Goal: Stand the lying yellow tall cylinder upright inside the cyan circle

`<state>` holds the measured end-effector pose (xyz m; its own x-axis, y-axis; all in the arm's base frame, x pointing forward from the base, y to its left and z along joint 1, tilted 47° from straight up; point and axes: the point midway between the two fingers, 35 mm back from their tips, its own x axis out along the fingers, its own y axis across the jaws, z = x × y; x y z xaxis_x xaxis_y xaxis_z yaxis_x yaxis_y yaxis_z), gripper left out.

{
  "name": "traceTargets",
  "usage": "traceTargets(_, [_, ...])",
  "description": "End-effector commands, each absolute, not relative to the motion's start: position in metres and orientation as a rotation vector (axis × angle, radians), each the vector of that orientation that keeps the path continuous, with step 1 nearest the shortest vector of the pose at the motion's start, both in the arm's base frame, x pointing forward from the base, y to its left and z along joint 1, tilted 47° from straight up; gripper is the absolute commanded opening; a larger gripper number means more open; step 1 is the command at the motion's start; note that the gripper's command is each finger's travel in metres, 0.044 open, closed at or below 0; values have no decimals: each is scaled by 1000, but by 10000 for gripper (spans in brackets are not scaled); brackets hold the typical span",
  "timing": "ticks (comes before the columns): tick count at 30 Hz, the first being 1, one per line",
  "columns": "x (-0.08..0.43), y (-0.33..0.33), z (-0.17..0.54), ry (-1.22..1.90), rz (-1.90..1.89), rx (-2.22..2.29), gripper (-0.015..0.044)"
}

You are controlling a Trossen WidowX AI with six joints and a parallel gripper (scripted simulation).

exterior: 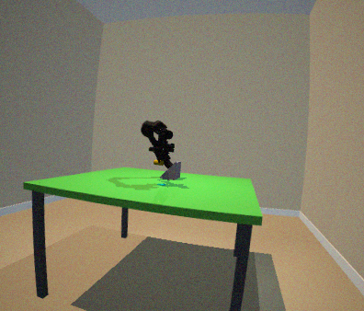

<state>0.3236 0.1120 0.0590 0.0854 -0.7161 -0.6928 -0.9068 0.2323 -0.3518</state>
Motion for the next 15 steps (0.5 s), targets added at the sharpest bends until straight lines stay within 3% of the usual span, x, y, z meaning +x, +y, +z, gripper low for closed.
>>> traceTargets(1, [327, 120, 50, 1679, 341, -1572, 105])
traceTargets(15, [324, 116, 44, 1689, 408, -1514, 105])
